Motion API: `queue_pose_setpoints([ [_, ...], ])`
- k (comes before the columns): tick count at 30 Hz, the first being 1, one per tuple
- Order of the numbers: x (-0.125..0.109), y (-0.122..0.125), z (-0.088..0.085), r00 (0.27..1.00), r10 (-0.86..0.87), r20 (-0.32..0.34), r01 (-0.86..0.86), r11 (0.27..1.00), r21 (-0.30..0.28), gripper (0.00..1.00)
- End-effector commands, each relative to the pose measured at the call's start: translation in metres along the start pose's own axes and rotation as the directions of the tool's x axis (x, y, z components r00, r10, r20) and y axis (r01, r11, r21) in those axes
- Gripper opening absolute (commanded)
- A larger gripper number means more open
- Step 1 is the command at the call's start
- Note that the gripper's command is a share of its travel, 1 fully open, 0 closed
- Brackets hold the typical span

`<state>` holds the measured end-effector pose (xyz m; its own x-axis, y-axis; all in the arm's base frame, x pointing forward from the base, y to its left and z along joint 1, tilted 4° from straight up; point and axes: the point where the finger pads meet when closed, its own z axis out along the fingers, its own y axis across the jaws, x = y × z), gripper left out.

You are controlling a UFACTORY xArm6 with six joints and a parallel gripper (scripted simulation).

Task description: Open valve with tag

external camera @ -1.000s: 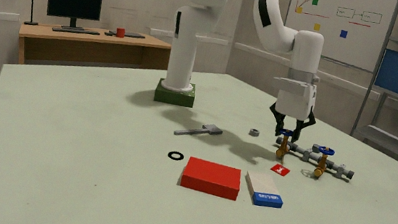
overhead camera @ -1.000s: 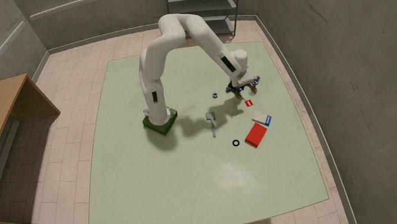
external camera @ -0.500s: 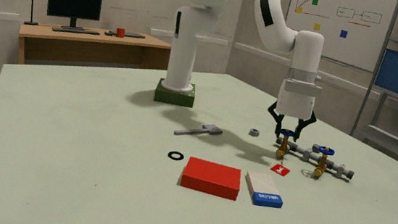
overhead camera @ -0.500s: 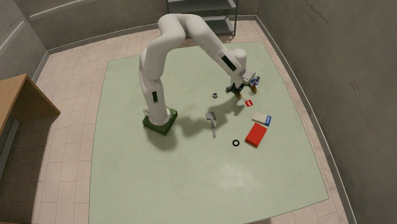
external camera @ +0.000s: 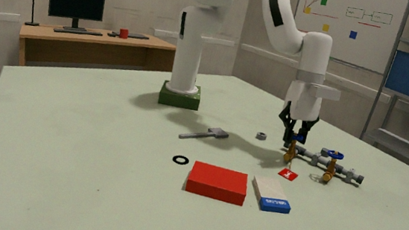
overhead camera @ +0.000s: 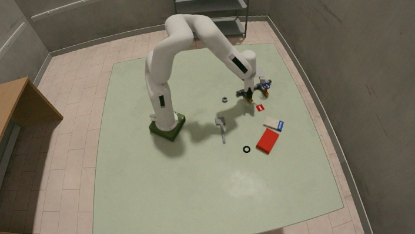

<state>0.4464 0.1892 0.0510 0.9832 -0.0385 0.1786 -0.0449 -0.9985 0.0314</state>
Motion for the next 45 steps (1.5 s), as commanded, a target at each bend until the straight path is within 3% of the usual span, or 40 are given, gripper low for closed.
queue_pose_setpoints([
  [1,0.0019,-0.0007,-0.0018,0.962,-0.274,0.006,0.274,0.961,0.031,0.00],
  [6,0.0019,-0.0007,-0.0018,0.883,-0.469,-0.008,0.469,0.883,0.022,0.00],
  [12,0.0019,-0.0007,-0.0018,0.737,-0.676,-0.019,0.676,0.737,0.009,0.00],
  [14,0.0019,-0.0007,-0.0018,0.737,-0.676,-0.019,0.676,0.737,0.009,0.00],
  [15,0.0019,-0.0007,-0.0018,0.647,-0.762,-0.021,0.762,0.647,0.007,0.00],
  [24,0.0019,-0.0007,-0.0018,0.343,-0.939,-0.026,0.939,0.343,-0.008,0.00],
  [29,0.0019,-0.0007,-0.0018,0.145,-0.989,-0.028,0.989,0.146,-0.005,0.00],
  [31,0.0019,-0.0007,-0.0018,0.145,-0.989,-0.028,0.989,0.146,-0.005,0.00],
  [32,0.0019,-0.0007,-0.0018,0.030,-0.999,-0.034,1.000,0.030,0.006,0.00],
  [37,0.0019,-0.0007,-0.0018,-0.132,-0.990,-0.055,0.990,-0.134,0.034,0.00],
  [45,0.0019,-0.0007,-0.0018,-0.141,-0.988,-0.057,0.989,-0.143,0.037,0.00],
])
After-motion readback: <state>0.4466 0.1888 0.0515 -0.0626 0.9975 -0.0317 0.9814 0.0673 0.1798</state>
